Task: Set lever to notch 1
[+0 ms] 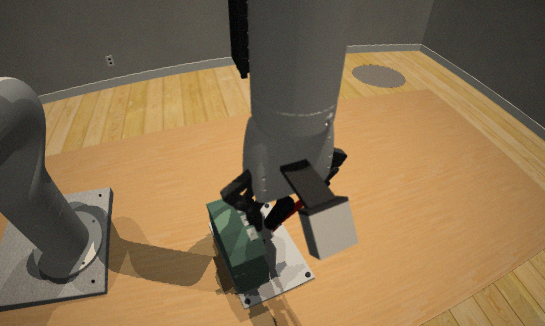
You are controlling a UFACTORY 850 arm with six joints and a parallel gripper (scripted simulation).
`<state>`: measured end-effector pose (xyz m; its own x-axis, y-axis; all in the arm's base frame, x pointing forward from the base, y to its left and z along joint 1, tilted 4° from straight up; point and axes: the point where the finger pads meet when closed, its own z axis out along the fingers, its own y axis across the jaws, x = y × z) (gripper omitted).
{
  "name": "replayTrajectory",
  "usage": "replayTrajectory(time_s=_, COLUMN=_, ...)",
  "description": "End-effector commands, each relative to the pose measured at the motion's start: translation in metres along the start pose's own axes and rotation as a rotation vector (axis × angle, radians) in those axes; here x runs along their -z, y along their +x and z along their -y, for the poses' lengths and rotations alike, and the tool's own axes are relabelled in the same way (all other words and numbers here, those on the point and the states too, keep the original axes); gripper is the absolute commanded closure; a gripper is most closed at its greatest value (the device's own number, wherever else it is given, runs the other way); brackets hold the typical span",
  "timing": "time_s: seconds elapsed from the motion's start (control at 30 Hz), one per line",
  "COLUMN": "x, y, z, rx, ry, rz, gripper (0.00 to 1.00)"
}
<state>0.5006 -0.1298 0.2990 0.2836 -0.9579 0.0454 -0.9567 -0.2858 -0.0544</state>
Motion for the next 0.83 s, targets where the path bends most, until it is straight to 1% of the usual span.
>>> replayTrajectory(time_s=0.0, x=0.006, y=0.000, z=0.001, rx=0.000, ry=0.002, rz=-0.001, gripper=0.00)
replayTrajectory(time_s=0.23, x=0.021, y=0.000, z=0.001, rx=0.000, ry=0.002, rz=-0.001, gripper=0.00)
replayTrajectory(time_s=0.33, x=0.024, y=0.000, z=0.001, rx=0.000, ry=0.002, rz=-0.001, gripper=0.00)
replayTrajectory(time_s=0.8, x=0.024, y=0.000, z=0.001, rx=0.000, ry=0.002, rz=-0.001, gripper=0.00)
